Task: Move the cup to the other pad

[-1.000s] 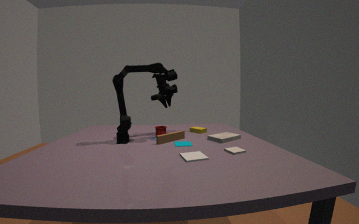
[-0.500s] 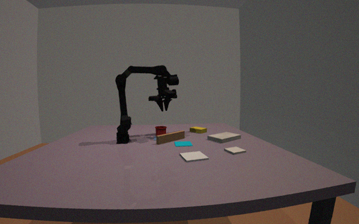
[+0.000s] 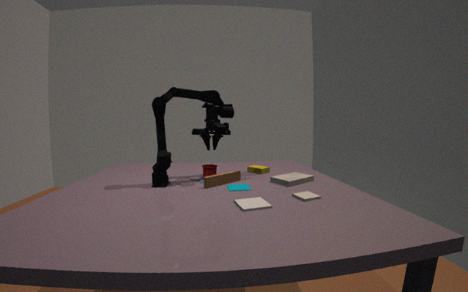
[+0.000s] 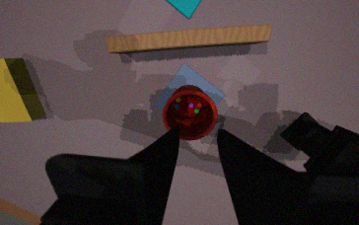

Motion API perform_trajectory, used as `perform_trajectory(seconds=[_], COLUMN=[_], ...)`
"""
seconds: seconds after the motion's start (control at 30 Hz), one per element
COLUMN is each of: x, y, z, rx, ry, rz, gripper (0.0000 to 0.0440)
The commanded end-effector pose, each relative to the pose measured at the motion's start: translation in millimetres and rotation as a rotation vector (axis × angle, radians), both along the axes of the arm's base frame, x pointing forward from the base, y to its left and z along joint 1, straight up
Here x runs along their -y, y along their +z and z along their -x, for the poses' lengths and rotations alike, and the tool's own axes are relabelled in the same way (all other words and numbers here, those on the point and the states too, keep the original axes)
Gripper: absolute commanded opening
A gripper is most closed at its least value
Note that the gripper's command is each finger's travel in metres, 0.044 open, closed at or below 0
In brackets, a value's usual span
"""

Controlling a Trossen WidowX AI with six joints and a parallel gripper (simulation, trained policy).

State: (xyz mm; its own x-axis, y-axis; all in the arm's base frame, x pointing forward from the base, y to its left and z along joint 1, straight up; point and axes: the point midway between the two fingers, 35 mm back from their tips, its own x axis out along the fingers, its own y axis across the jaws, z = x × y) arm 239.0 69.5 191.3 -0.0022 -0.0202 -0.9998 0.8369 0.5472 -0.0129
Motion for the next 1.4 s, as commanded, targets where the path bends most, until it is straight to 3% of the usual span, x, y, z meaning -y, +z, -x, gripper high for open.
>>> perform_trajectory(seconds=[0.0, 0.73, 1.37], x=[2, 3, 3], y=[-7, -55, -106], z=[1, 11, 21], rx=[-0.018, -0.114, -0.162], ry=[-0.017, -0.039, 0.032], rz=[0.017, 0.078, 0.108], gripper=[0.0150, 0.0175, 0.0180])
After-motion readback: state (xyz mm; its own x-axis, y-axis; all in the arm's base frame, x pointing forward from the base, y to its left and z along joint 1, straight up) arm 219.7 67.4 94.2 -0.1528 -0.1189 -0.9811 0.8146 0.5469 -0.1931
